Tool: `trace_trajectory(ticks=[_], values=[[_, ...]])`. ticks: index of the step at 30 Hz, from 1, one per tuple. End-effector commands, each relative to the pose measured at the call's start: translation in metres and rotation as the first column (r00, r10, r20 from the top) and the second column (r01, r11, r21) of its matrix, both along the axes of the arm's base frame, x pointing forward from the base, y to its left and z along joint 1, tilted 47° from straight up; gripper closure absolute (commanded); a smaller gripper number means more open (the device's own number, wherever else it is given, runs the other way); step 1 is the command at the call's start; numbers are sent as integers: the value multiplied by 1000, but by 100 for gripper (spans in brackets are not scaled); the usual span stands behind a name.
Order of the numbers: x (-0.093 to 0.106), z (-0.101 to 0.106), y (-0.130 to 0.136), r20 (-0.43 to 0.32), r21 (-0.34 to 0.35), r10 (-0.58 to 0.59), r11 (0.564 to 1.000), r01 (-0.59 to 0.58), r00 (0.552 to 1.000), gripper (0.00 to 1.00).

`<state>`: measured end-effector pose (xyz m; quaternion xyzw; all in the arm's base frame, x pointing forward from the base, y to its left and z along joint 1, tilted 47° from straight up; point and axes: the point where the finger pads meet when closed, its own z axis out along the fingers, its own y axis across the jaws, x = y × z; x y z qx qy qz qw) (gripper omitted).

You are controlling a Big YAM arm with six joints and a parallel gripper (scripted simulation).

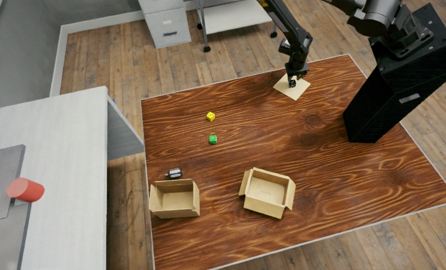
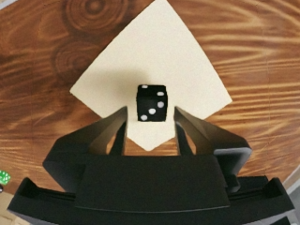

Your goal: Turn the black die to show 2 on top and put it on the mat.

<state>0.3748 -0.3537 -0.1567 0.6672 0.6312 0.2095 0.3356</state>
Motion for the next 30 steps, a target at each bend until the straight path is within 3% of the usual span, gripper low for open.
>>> trace_trajectory(ticks=[1,10,13,18,21,30], values=[[6,-7,6,-1,13,2,1000,-2,1000,55],[20,-20,2,2,9,1,1000,-1,1000,55],[12,-14,-1,3,9,-13,1000,13,1000,55],[26,-26,1,2,9,3,1000,-3,1000,55],[15,-25,0,-6,20,-15,1000,15,1000,55],[17,-23,-3,-1,15,-16,1000,16,1000,55]])
